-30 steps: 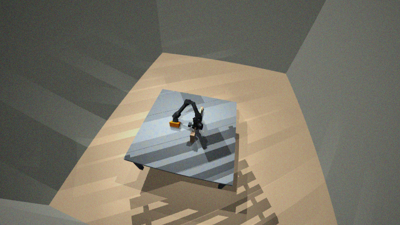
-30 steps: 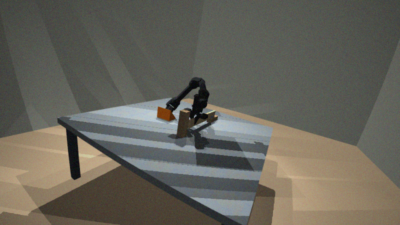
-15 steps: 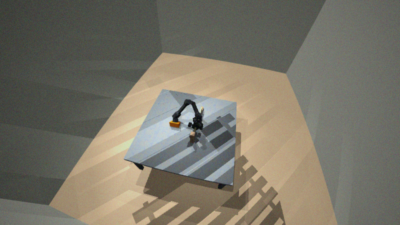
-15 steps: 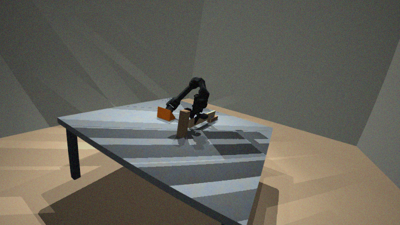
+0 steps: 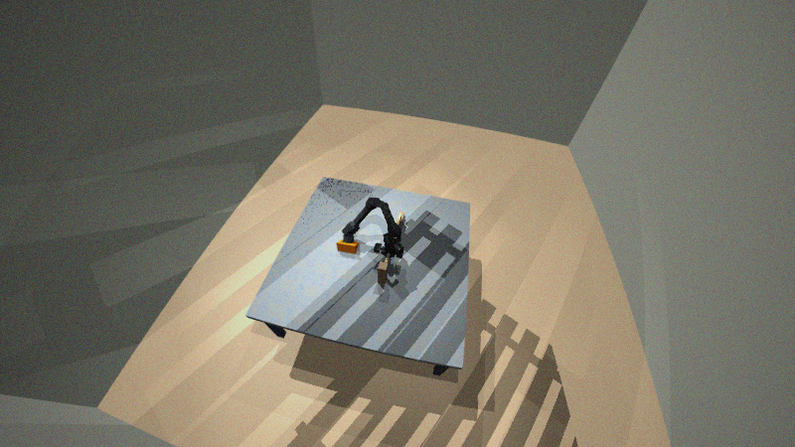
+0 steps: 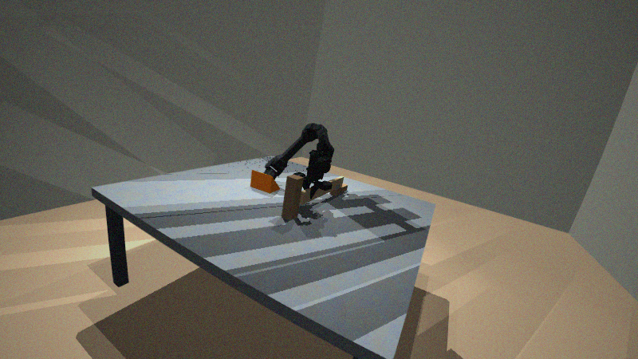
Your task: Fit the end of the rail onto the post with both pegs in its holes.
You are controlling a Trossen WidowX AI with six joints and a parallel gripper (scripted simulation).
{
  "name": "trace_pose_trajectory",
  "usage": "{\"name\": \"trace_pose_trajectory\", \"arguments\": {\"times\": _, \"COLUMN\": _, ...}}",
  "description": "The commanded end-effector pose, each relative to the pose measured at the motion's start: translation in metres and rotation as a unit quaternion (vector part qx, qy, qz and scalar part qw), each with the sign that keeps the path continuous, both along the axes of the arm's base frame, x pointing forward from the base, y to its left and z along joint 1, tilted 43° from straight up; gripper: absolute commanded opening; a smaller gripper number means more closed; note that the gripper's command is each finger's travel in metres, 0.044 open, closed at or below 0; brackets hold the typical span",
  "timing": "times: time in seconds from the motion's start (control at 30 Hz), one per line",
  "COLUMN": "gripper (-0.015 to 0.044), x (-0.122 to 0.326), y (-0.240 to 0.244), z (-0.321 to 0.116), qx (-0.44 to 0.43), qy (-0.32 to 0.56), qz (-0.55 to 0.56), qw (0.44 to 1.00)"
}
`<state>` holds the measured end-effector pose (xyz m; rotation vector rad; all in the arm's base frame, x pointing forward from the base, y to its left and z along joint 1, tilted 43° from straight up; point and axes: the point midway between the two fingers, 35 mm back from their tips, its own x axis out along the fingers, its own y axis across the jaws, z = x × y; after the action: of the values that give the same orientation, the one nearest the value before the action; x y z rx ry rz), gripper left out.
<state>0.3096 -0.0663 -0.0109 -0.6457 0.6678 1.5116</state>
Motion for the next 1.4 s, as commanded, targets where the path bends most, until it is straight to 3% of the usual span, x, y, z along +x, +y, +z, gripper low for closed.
{"name": "trace_pose_trajectory", "arguments": {"times": 0.0, "gripper": 0.0, "x": 0.003, "y": -0.003, "z": 0.0, "qx": -0.002, "qy": -0.004, "qz": -0.003, "qw": 1.0}}
{"name": "trace_pose_trajectory", "arguments": {"times": 1.37, "gripper": 0.0, "x": 0.003, "y": -0.014, "z": -0.007, "qx": -0.002, "qy": -0.004, "qz": -0.003, "qw": 1.0}}
